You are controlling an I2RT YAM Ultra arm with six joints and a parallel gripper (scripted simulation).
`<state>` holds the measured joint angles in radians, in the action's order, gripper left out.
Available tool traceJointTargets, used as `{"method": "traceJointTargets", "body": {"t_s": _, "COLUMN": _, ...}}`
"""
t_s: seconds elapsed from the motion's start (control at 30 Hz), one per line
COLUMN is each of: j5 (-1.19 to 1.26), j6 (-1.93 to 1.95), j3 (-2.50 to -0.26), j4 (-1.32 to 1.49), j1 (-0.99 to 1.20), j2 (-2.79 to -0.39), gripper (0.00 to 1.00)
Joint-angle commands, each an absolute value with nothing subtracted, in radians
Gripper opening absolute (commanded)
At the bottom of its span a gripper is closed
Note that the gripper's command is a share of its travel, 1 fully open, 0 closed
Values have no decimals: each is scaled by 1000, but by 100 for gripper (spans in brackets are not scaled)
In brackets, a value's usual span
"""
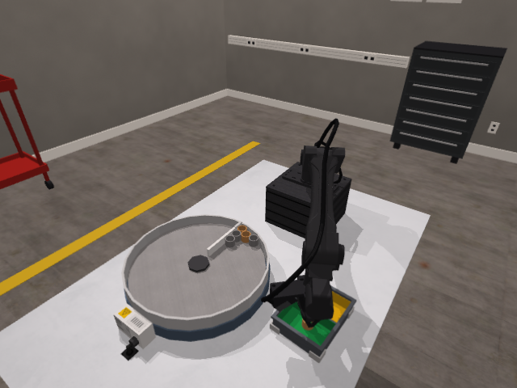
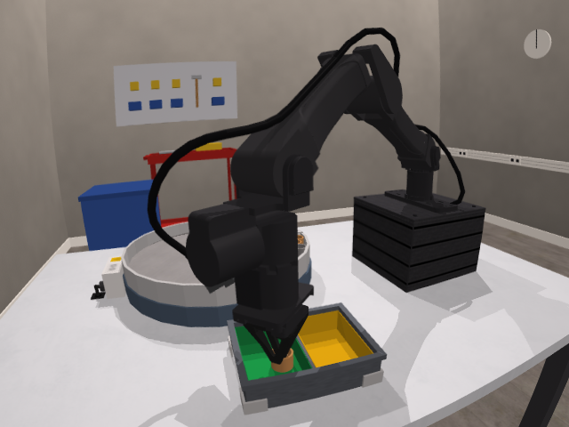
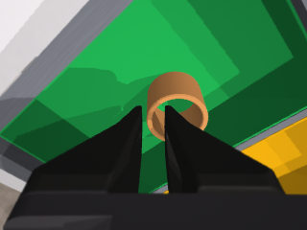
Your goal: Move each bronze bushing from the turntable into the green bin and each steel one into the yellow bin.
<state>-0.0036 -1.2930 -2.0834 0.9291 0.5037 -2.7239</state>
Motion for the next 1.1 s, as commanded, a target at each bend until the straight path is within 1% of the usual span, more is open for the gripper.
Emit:
{"method": "traceJointTargets", "body": {"t_s": 0.0, "j5": 9, "j6": -1286, "j3": -2114, "j4": 928, "j1": 497, "j2": -2728, "gripper": 13}}
{"method": "traceJointTargets", "body": {"t_s": 0.7, "j5": 9, "j6": -1286, "j3": -2114, "j4": 930, "j1": 497, "j2": -2726, "gripper": 13}}
{"method": "traceJointTargets", "body": {"t_s": 1.07, "j5": 10, "j6": -1287, "j3": -2116, "j4": 977, "j1": 497, "j2": -2660, "gripper": 13}}
